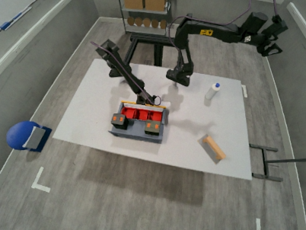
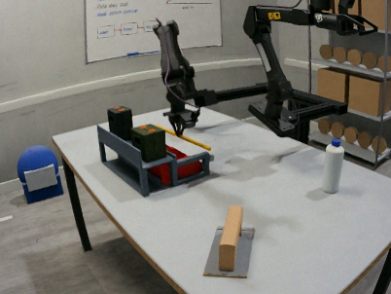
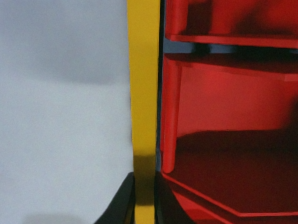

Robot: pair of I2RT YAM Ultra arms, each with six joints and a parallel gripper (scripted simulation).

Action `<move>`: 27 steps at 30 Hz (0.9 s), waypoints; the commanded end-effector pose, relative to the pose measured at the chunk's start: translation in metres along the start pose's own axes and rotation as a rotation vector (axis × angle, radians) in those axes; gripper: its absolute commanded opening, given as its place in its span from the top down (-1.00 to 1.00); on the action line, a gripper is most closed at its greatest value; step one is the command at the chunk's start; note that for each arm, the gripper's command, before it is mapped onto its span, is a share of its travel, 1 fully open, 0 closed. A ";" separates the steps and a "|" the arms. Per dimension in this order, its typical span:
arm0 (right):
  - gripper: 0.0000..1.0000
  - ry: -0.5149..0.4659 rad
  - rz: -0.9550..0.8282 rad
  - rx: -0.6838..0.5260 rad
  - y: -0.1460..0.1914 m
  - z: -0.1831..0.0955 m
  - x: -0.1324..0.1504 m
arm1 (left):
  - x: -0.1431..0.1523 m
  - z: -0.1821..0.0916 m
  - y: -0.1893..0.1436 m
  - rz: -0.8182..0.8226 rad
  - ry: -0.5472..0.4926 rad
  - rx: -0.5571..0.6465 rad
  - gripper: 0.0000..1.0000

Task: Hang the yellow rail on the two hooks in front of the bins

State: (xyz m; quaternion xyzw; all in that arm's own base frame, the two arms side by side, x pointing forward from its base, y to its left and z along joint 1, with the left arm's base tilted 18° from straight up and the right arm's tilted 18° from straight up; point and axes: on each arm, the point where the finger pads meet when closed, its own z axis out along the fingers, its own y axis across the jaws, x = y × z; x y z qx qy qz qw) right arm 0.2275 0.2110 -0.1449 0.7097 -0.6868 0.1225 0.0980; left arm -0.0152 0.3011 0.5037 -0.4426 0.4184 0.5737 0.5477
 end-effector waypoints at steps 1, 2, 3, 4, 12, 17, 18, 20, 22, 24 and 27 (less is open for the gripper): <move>1.00 -0.031 0.010 0.010 -0.002 -0.005 -0.006 | -0.017 -0.009 0.003 0.007 -0.052 -0.006 -1.00; 1.00 -0.028 0.007 0.008 -0.001 -0.004 -0.005 | -0.017 -0.009 0.003 0.007 -0.052 -0.006 -1.00; 1.00 -0.028 0.007 0.008 -0.001 -0.004 -0.005 | -0.017 -0.009 0.003 0.007 -0.052 -0.006 -1.00; 1.00 -0.028 0.007 0.008 -0.001 -0.004 -0.005 | -0.017 -0.009 0.003 0.007 -0.052 -0.006 -1.00; 1.00 -0.027 0.003 0.007 -0.001 -0.004 -0.005 | -0.017 -0.009 0.003 0.007 -0.052 -0.006 -1.00; 1.00 -0.022 0.001 0.002 0.001 -0.001 -0.003 | -0.017 -0.009 0.003 0.007 -0.052 -0.006 -1.00; 1.00 -0.021 0.001 0.001 0.001 -0.001 -0.003 | -0.017 -0.009 0.003 0.007 -0.052 -0.006 -1.00; 1.00 -0.020 0.000 0.001 0.001 0.000 -0.003 | -0.017 -0.009 0.003 0.007 -0.052 -0.006 -1.00; 1.00 -0.019 0.000 0.000 0.002 0.000 -0.002 | -0.017 -0.009 0.003 0.007 -0.052 -0.006 -1.00; 1.00 -0.018 0.000 -0.001 0.002 0.000 -0.002 | -0.017 -0.009 0.003 0.007 -0.052 -0.006 -1.00; 1.00 -0.020 0.000 0.001 0.000 -0.001 -0.003 | -0.017 -0.009 0.003 0.007 -0.052 -0.006 -1.00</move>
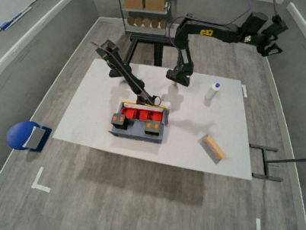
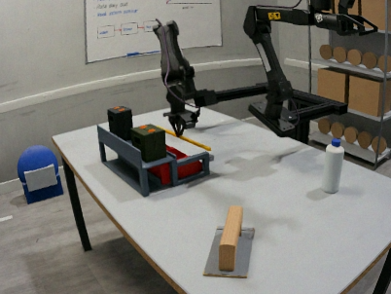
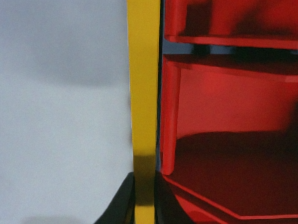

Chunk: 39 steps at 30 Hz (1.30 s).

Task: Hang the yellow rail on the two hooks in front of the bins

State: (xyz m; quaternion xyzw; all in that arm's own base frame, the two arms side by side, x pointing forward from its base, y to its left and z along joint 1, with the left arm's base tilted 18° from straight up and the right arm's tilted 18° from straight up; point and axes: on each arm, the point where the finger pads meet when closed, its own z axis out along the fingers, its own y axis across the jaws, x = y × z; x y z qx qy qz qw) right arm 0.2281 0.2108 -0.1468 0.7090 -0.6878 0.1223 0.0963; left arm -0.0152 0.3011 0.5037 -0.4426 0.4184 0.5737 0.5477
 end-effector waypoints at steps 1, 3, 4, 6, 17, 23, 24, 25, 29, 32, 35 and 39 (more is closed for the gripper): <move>1.00 -0.017 -0.002 -0.001 0.000 -0.003 -0.003 | -0.017 -0.009 0.003 0.007 -0.052 -0.006 -1.00; 1.00 -0.017 -0.002 -0.001 0.000 -0.003 -0.003 | -0.017 -0.009 0.003 0.007 -0.052 -0.006 -1.00; 1.00 -0.017 -0.002 -0.001 0.000 -0.003 -0.003 | -0.017 -0.009 0.003 0.007 -0.052 -0.006 -1.00; 1.00 -0.017 -0.002 -0.001 0.000 -0.003 -0.003 | -0.017 -0.009 0.003 0.007 -0.052 -0.006 -1.00; 1.00 -0.016 -0.003 -0.002 0.001 -0.003 -0.002 | -0.017 -0.009 0.003 0.007 -0.052 -0.006 -1.00; 1.00 -0.019 -0.004 0.000 0.001 -0.004 -0.002 | -0.017 -0.009 0.003 0.007 -0.052 -0.006 -1.00; 1.00 -0.021 -0.004 0.002 0.000 -0.005 -0.003 | -0.017 -0.009 0.003 0.007 -0.052 -0.006 -1.00; 1.00 -0.023 -0.004 0.004 -0.001 -0.006 -0.004 | -0.017 -0.009 0.003 0.007 -0.052 -0.006 -1.00; 1.00 -0.023 -0.005 0.004 0.000 -0.006 -0.003 | -0.017 -0.009 0.003 0.007 -0.052 -0.006 -1.00; 1.00 -0.021 -0.007 0.002 0.002 -0.005 -0.001 | -0.017 -0.009 0.003 0.007 -0.052 -0.006 -1.00; 1.00 -0.030 -0.004 0.010 -0.002 -0.009 -0.004 | -0.017 -0.009 0.003 0.007 -0.052 -0.006 -1.00; 1.00 -0.024 -0.010 0.005 0.001 -0.007 -0.001 | -0.017 -0.009 0.003 0.007 -0.052 -0.006 -1.00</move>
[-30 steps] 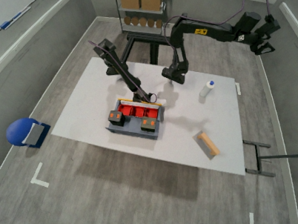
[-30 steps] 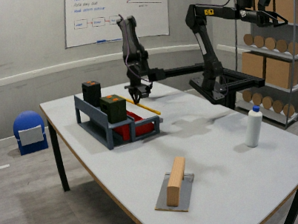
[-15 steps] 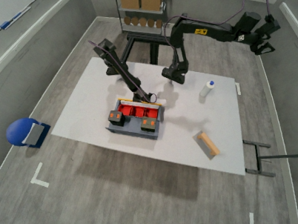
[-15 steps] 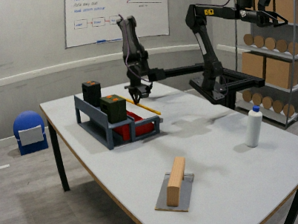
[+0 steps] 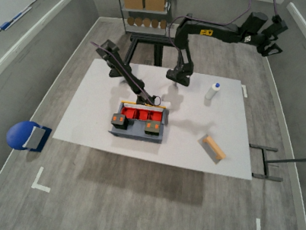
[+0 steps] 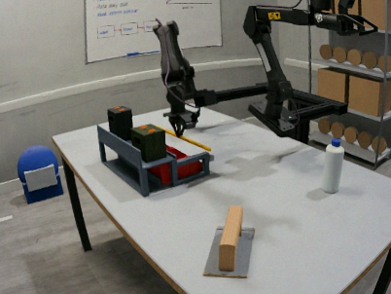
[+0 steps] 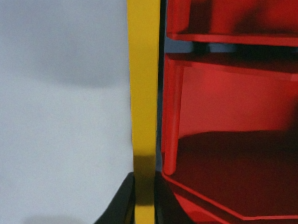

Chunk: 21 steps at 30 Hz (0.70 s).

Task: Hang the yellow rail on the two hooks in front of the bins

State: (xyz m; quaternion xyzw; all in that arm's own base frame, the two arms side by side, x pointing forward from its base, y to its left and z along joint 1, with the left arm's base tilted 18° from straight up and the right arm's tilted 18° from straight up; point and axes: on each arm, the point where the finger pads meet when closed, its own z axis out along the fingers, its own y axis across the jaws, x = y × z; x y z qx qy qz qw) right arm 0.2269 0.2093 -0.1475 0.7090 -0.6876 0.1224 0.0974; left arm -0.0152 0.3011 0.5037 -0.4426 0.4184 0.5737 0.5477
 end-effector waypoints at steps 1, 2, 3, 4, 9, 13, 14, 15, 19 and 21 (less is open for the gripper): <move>1.00 -0.028 -0.007 0.009 -0.001 -0.009 -0.004 | -0.017 -0.009 0.003 0.007 -0.052 -0.006 -1.00; 1.00 -0.030 -0.006 0.010 -0.002 -0.010 -0.004 | -0.017 -0.009 0.003 0.007 -0.052 -0.006 -1.00; 1.00 -0.033 -0.006 0.012 -0.003 -0.010 -0.005 | -0.017 -0.009 0.003 0.007 -0.052 -0.006 -1.00; 1.00 -0.032 -0.007 0.012 -0.002 -0.010 -0.005 | -0.017 -0.009 0.003 0.007 -0.052 -0.006 -1.00; 1.00 -0.027 -0.011 0.008 0.000 -0.008 -0.003 | -0.017 -0.009 0.003 0.007 -0.052 -0.006 -1.00; 1.00 -0.032 -0.008 0.012 -0.002 -0.010 -0.005 | -0.017 -0.009 0.003 0.007 -0.052 -0.006 -1.00; 1.00 -0.032 -0.008 0.012 -0.002 -0.010 -0.005 | -0.017 -0.009 0.003 0.007 -0.052 -0.006 -1.00; 1.00 -0.030 -0.009 0.011 -0.001 -0.010 -0.004 | -0.017 -0.009 0.003 0.007 -0.052 -0.006 -1.00; 1.00 -0.027 -0.011 0.008 0.001 -0.008 -0.002 | -0.017 -0.009 0.003 0.007 -0.052 -0.006 -1.00; 1.00 -0.026 -0.013 0.007 0.001 -0.008 -0.002 | -0.017 -0.009 0.003 0.007 -0.052 -0.006 -1.00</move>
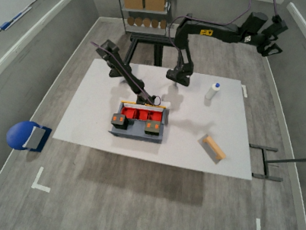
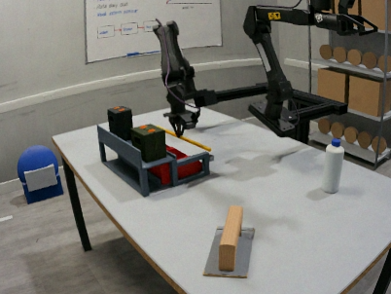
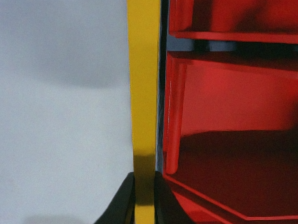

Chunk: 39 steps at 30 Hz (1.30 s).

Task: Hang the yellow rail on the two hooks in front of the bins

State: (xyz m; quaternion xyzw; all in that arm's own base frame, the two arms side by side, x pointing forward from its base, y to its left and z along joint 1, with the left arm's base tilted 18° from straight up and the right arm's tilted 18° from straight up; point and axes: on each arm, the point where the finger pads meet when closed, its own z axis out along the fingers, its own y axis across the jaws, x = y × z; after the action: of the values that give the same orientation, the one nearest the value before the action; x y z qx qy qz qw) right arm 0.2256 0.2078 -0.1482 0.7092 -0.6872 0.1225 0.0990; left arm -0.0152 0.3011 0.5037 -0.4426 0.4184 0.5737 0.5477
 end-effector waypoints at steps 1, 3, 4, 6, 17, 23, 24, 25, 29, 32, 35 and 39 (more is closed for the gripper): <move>1.00 -0.028 -0.012 0.009 0.000 -0.009 -0.003 | -0.017 -0.009 0.003 0.007 -0.052 -0.006 -1.00; 1.00 -0.045 -0.005 0.023 -0.008 -0.015 -0.010 | -0.017 -0.009 0.003 0.007 -0.052 -0.006 -1.00; 1.00 -0.050 -0.004 0.028 -0.009 -0.015 -0.012 | -0.017 -0.009 0.003 0.007 -0.052 -0.006 -1.00; 1.00 -0.050 -0.004 0.028 -0.009 -0.015 -0.011 | -0.017 -0.009 0.003 0.007 -0.052 -0.006 -1.00; 1.00 -0.050 -0.004 0.027 -0.009 -0.015 -0.011 | -0.017 -0.009 0.003 0.007 -0.052 -0.006 -1.00; 1.00 -0.051 -0.004 0.028 -0.009 -0.015 -0.012 | -0.017 -0.009 0.003 0.007 -0.052 -0.006 -1.00; 1.00 -0.051 -0.004 0.029 -0.009 -0.015 -0.012 | -0.017 -0.009 0.003 0.007 -0.052 -0.006 -1.00; 1.00 -0.052 -0.004 0.029 -0.010 -0.016 -0.012 | -0.017 -0.009 0.003 0.007 -0.052 -0.006 -1.00; 1.00 -0.055 -0.003 0.031 -0.011 -0.017 -0.014 | -0.017 -0.009 0.003 0.007 -0.052 -0.006 -1.00; 1.00 -0.054 -0.003 0.031 -0.011 -0.017 -0.014 | -0.017 -0.009 0.003 0.007 -0.052 -0.006 -1.00; 1.00 -0.052 -0.004 0.029 -0.011 -0.017 -0.013 | -0.017 -0.009 0.003 0.007 -0.052 -0.006 -1.00; 1.00 -0.050 -0.004 0.028 -0.011 -0.017 -0.013 | -0.017 -0.009 0.003 0.007 -0.052 -0.006 -1.00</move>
State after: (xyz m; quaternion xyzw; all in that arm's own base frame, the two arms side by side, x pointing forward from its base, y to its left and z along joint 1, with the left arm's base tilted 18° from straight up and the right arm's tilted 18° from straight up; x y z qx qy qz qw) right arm 0.2243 0.2063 -0.1486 0.7093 -0.6867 0.1226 0.1014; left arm -0.0152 0.3011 0.5037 -0.4426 0.4184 0.5737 0.5477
